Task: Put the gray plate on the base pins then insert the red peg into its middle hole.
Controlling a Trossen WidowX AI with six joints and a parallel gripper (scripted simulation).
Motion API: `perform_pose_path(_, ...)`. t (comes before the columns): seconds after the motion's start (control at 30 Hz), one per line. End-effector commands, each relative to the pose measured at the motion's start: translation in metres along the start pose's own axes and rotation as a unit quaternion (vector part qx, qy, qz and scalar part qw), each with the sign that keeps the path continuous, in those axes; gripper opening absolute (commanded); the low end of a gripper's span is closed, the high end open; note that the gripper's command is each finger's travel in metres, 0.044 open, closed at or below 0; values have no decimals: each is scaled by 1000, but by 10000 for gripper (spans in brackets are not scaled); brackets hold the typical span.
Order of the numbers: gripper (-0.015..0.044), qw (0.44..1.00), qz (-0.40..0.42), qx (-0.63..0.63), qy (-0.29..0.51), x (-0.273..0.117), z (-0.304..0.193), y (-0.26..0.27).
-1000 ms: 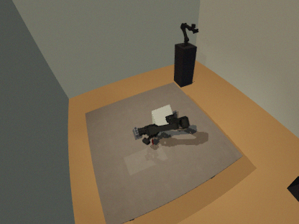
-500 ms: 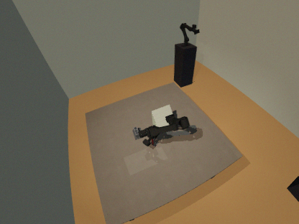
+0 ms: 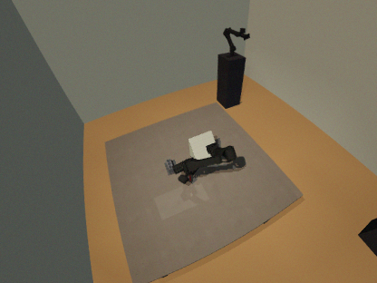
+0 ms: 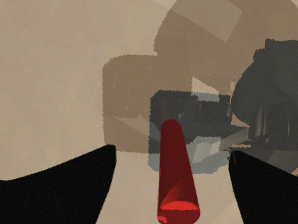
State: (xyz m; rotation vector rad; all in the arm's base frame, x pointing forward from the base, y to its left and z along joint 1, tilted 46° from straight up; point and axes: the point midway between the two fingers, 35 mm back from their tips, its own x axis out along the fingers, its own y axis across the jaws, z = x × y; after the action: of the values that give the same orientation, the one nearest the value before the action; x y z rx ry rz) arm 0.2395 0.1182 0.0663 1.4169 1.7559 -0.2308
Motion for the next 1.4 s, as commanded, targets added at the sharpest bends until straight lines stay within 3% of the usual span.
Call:
perform_pose_path(0.0, 125, 1000, 2, 2, 2, 0, 0, 0)
perform_pose_path(0.13, 20, 1000, 2, 2, 2, 0, 0, 0)
perform_pose_path(0.23, 0, 1000, 2, 2, 2, 0, 0, 0)
perform_pose_path(0.73, 0, 1000, 1, 2, 1, -3, 0, 1)
perform_pose_path(1.37, 0, 1000, -2, 2, -5, -58, 7, 5)
